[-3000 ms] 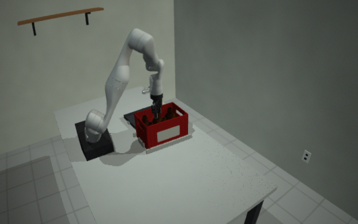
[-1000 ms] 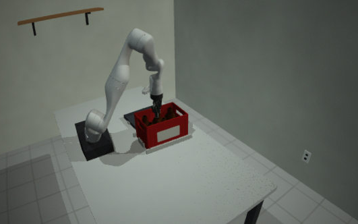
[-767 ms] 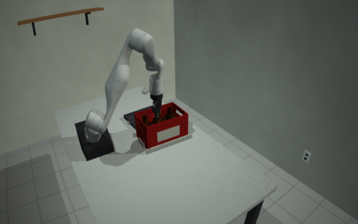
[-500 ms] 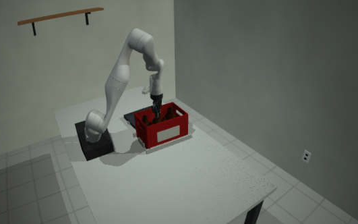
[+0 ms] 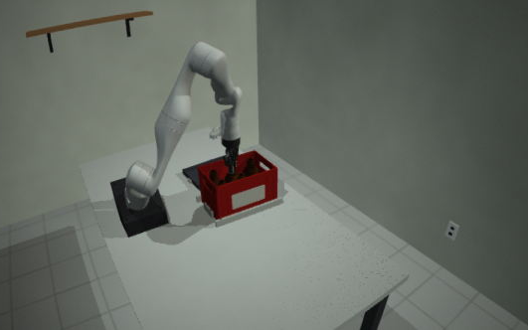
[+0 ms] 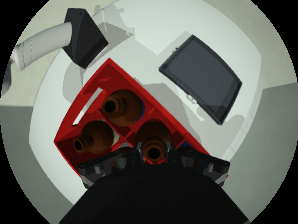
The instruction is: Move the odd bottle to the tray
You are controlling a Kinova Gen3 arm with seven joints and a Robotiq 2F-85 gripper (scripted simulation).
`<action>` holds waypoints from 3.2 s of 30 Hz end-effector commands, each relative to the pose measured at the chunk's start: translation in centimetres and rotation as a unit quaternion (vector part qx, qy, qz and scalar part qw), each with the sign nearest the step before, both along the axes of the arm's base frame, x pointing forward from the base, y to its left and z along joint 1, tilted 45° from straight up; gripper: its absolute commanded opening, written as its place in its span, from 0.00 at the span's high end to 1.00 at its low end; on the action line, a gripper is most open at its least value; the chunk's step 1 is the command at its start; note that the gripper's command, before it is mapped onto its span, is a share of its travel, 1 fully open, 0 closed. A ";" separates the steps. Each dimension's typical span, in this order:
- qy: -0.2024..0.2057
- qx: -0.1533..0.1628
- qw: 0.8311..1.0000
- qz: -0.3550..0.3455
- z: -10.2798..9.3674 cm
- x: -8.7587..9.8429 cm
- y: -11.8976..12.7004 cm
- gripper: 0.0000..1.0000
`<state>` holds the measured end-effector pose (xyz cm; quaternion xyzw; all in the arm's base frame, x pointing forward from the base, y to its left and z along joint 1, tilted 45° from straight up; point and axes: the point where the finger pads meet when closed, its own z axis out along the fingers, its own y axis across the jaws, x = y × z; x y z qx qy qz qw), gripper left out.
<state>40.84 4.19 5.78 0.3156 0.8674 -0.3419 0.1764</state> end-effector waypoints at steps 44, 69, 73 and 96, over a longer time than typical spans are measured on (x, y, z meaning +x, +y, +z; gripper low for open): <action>0.000 0.000 1.000 0.000 0.3 0.0 0.3 0.36; 0.000 0.000 1.000 0.000 4.6 -0.6 4.6 0.36; 0.000 0.000 1.000 0.000 5.4 -0.7 5.4 0.36; 0.000 0.000 1.000 0.000 6.1 -0.8 6.1 1.00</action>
